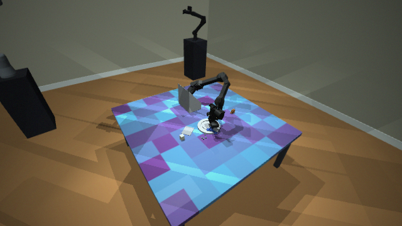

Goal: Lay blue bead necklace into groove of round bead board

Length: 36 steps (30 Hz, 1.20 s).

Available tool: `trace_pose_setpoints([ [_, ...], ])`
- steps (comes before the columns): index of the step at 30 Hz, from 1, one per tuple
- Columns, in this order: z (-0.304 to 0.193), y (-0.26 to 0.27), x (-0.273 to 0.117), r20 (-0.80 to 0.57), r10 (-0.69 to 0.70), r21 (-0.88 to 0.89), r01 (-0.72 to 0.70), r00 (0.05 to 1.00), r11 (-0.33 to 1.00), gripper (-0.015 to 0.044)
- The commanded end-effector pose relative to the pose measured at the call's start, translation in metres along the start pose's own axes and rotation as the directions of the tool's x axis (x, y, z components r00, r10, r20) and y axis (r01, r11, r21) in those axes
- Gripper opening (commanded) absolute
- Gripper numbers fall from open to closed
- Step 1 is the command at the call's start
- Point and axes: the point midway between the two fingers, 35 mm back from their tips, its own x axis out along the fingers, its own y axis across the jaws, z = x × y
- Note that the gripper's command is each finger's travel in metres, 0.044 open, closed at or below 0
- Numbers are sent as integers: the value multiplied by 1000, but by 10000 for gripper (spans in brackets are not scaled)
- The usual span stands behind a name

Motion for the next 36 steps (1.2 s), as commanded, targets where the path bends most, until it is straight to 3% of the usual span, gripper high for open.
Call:
trace_pose_setpoints([
  [1, 0, 0, 0, 0, 0, -1, 0, 1000, 1000, 263],
  [8, 0, 0, -11, 0, 3, 2, -3, 1000, 1000, 440],
  [14, 0, 1, -28, 0, 8, 5, -8, 1000, 1000, 440],
  [31, -2, 1, -28, 0, 8, 5, -8, 1000, 1000, 440],
  [33, -1, 1, -28, 0, 8, 68, -8, 1000, 998, 387],
  [36, 0, 2, -29, 0, 8, 334, -7, 1000, 942, 309],
])
